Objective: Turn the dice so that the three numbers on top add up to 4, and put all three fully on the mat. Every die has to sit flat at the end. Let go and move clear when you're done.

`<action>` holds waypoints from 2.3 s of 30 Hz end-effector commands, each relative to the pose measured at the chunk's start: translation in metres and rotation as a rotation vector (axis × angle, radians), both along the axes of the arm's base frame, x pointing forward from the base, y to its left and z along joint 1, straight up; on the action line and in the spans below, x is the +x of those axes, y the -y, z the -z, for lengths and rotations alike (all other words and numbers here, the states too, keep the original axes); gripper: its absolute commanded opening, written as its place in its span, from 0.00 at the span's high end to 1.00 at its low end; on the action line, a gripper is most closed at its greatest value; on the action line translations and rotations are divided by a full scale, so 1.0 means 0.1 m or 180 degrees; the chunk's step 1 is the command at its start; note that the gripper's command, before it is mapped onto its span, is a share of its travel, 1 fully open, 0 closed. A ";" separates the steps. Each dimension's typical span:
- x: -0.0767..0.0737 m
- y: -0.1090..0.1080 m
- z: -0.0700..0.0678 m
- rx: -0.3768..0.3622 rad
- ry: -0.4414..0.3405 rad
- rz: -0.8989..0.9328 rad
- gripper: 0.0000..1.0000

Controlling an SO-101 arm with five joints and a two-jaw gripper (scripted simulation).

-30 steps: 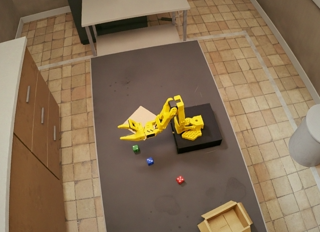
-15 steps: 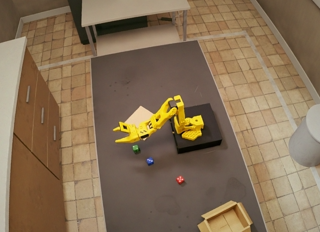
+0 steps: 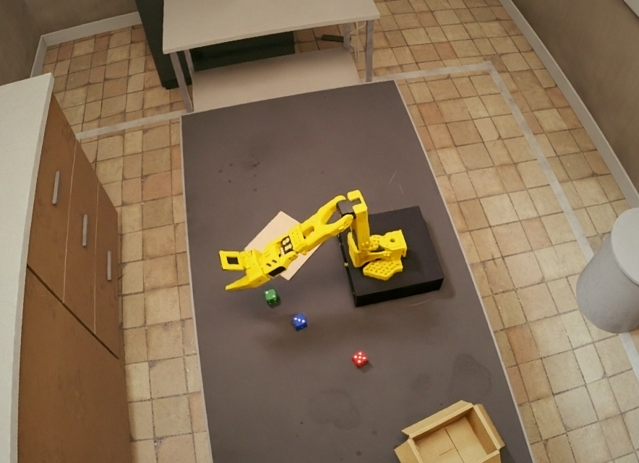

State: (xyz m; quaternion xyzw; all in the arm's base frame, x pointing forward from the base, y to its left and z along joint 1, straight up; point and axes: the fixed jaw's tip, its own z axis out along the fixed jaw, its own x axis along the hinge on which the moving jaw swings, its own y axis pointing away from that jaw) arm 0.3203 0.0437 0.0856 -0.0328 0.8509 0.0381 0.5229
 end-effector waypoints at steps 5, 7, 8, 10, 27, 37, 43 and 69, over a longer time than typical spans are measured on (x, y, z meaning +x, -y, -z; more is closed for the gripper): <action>-0.02 -0.04 -0.08 -0.0010 -0.0575 -0.0006 0.69; -0.05 -0.04 -0.09 -0.0022 -0.0722 -0.0005 0.69; -0.07 -0.04 -0.09 -0.0028 -0.0794 -0.0005 0.69; -0.10 -0.04 -0.11 -0.0040 -0.0933 -0.0004 0.69; -0.38 -0.03 -0.23 -0.0113 -0.1700 0.0007 0.69; -0.47 -0.03 -0.26 -0.0132 -0.1874 0.0011 0.69; -0.49 -0.03 -0.27 -0.0136 -0.1914 0.0012 0.69; -0.65 0.00 0.54 -0.0290 -0.2993 0.0035 0.69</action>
